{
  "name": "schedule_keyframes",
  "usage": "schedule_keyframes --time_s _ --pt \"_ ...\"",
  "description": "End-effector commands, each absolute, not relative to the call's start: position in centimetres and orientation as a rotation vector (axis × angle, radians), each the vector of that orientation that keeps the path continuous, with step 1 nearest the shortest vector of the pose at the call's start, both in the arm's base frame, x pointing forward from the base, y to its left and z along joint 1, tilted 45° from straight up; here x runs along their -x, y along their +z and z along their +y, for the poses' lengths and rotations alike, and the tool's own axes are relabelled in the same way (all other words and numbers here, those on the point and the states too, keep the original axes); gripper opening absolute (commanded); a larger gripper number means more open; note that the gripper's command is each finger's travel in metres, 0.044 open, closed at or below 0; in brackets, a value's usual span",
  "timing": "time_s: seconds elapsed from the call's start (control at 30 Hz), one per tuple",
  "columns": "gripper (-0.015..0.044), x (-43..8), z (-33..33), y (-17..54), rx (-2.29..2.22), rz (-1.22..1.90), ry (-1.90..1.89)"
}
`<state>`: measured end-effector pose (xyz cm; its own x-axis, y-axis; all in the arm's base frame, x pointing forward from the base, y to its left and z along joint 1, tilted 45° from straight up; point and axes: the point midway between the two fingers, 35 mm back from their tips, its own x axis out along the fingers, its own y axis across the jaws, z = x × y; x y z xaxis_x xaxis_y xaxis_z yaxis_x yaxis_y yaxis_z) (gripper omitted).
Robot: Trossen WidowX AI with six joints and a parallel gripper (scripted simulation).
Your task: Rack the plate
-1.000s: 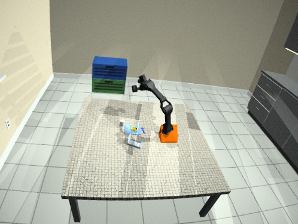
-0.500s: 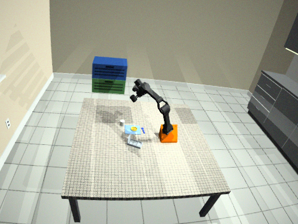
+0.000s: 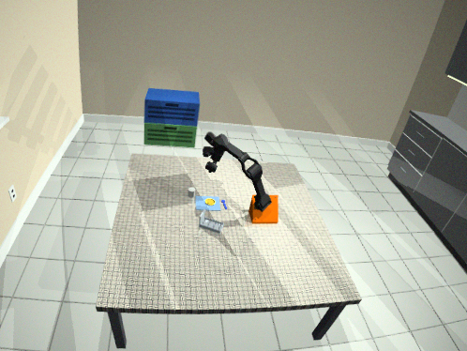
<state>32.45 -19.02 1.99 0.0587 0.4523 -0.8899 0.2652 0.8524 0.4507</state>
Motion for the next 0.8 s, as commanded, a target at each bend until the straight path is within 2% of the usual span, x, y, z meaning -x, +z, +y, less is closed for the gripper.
schedule_keyframes --time_s 0.0,0.37,0.57,0.77 --pt "0.04 -32.2 -17.1 1.8 -0.563 1.549 0.301" --pt "0.04 -31.5 -11.9 2.1 -0.489 1.526 0.702" --pt "0.04 -31.5 -11.4 2.0 -0.485 1.521 0.725" --pt "0.04 -31.1 -6.1 -3.7 -0.485 1.52 0.725"
